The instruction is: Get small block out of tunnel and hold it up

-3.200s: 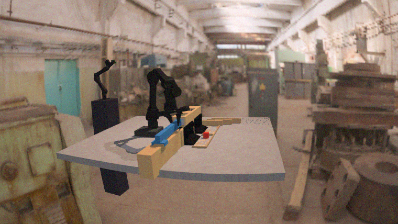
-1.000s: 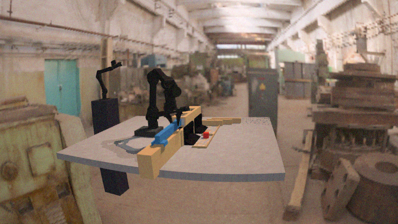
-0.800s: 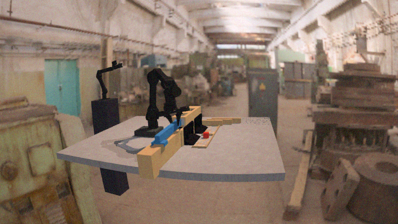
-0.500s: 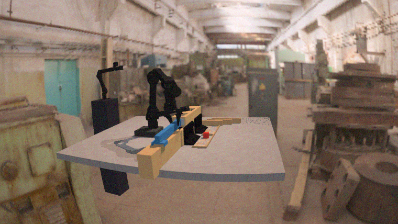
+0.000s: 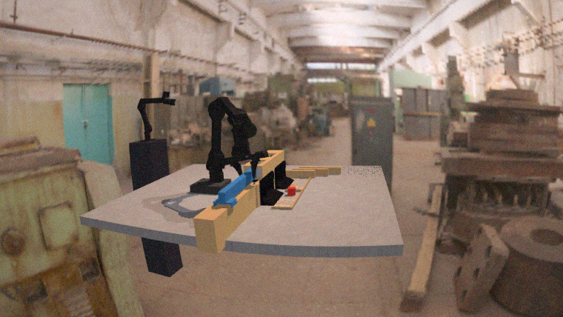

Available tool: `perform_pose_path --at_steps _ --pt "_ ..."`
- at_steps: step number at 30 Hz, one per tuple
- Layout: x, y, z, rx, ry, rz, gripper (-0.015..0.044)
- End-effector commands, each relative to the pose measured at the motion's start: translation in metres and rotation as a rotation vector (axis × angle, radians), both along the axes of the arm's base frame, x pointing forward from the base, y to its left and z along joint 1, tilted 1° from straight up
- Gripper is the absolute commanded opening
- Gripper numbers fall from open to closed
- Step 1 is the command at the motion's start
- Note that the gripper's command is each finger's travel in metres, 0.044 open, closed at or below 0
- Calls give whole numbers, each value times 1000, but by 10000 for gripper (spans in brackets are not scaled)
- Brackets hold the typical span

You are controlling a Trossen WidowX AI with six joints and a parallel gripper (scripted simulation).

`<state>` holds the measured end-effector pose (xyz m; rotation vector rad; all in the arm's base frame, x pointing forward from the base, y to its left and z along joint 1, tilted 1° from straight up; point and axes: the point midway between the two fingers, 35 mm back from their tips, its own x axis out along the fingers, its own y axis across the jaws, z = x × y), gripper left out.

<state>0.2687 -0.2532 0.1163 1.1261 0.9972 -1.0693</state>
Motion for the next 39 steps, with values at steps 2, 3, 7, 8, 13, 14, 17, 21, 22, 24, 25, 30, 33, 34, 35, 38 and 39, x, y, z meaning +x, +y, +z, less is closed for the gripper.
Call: perform_pose_path --at_steps 2,3,7,8,13,14,17,21,22,24,25,30,33,34,35,38,39 --pt "1 0 17 -20 -6 -13 341" --pt "1 1 22 -24 -7 -16 367" --pt "0 2 38 -40 -9 -27 440" --pt "0 2 39 -41 -9 -27 440" --pt "-2 42 34 -36 -8 -27 440" --pt "-2 45 34 -37 -9 -27 440" --pt "-2 45 34 -37 -9 -27 440" --pt "-2 44 30 -37 -9 -27 440" --pt "-2 44 29 -37 -9 -27 440" --pt "-2 44 25 -37 -9 -27 440" --pt "-2 44 24 -37 -9 -27 440" --pt "-1 44 16 -37 -9 -27 440" --pt "-1 44 11 -37 -9 -27 440" --pt "-1 44 9 -37 -9 -27 440" --pt "-2 44 8 -37 -9 -27 440" --pt "-2 44 3 -37 -9 -27 440" --pt "-2 44 1 -37 -9 -27 440"
